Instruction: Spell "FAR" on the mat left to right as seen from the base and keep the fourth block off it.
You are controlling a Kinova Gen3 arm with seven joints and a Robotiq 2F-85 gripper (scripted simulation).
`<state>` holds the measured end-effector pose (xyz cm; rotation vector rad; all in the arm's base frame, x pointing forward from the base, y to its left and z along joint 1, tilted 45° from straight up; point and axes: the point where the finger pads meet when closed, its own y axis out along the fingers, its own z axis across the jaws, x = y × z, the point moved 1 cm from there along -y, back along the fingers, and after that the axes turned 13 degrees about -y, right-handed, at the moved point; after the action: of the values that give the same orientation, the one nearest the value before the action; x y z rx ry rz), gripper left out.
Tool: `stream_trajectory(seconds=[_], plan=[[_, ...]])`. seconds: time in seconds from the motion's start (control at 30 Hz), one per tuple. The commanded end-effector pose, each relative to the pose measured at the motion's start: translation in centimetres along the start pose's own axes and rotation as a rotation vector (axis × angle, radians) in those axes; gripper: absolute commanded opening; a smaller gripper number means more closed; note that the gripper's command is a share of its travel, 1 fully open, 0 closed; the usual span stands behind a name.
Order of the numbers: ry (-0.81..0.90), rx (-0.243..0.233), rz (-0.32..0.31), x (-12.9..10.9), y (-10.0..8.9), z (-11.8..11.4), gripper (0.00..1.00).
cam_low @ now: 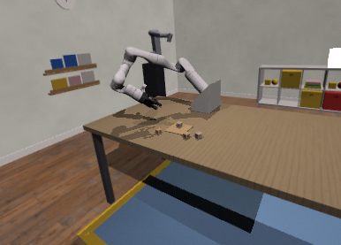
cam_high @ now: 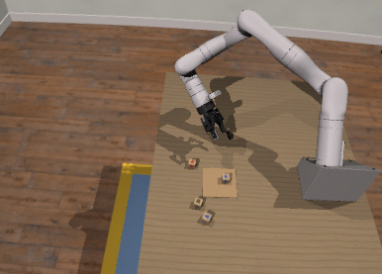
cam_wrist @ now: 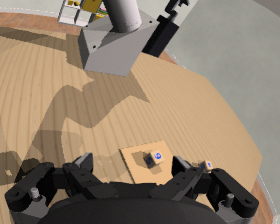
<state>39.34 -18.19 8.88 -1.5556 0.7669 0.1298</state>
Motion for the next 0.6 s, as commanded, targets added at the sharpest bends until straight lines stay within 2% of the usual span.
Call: stream_trajectory(seconds=[0.0, 0.03, 0.33, 0.37, 0.57], plan=[[0.002, -0.008, -0.006, 0.3, 0.0, 0.1, 1.00], [0.008, -0.050, -0.021, 1.4, 0.5, 1.2, 1.00], [0.008, -0.051, -0.017, 1.2, 0.7, 1.2, 1.00], [0.014, -0.092, -0.034, 2.3, 1.2, 2.3, 1.00], [0.013, -0.093, -0.030, 2.1, 1.3, 2.2, 1.00]])
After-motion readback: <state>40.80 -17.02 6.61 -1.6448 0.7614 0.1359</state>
